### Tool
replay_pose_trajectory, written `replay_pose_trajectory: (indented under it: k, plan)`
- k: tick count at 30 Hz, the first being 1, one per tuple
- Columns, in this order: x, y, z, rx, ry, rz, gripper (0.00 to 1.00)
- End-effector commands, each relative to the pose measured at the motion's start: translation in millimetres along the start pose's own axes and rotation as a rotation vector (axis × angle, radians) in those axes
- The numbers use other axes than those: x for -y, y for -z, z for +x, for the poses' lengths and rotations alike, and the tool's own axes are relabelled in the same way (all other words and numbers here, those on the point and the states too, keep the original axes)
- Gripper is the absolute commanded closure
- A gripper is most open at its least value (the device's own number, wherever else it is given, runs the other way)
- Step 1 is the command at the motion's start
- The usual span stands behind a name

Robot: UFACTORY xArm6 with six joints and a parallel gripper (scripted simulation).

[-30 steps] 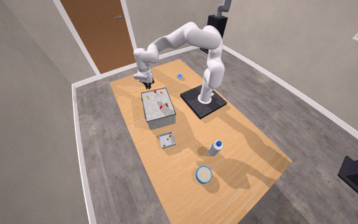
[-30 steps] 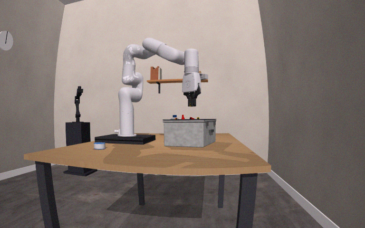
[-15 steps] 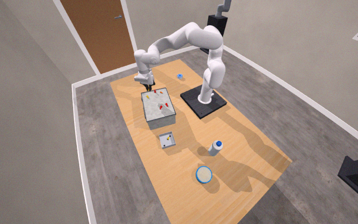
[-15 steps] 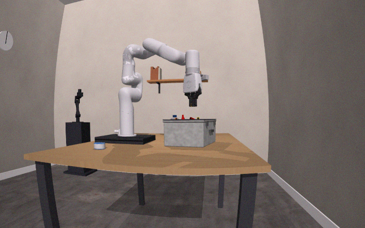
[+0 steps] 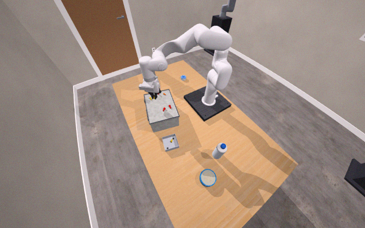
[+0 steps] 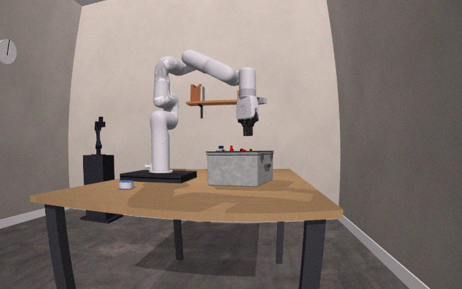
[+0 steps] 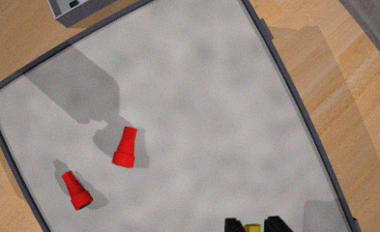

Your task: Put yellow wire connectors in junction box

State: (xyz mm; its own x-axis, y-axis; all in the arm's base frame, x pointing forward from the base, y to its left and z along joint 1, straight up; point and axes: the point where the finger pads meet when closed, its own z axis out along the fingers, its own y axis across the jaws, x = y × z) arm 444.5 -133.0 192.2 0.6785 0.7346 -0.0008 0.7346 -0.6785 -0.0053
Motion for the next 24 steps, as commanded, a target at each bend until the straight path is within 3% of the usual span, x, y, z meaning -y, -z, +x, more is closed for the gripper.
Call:
replay_pose_trajectory:
  k: [1,17,19,24]
  plan:
    - [14,2,26,-0.001,-0.001,-0.006,0.97]
    - [84,2,139,-0.001,-0.001,-0.006,0.97]
    - [84,2,139,-0.001,-0.001,-0.006,0.97]
    - [106,2,176,-0.001,-0.001,-0.006,0.97]
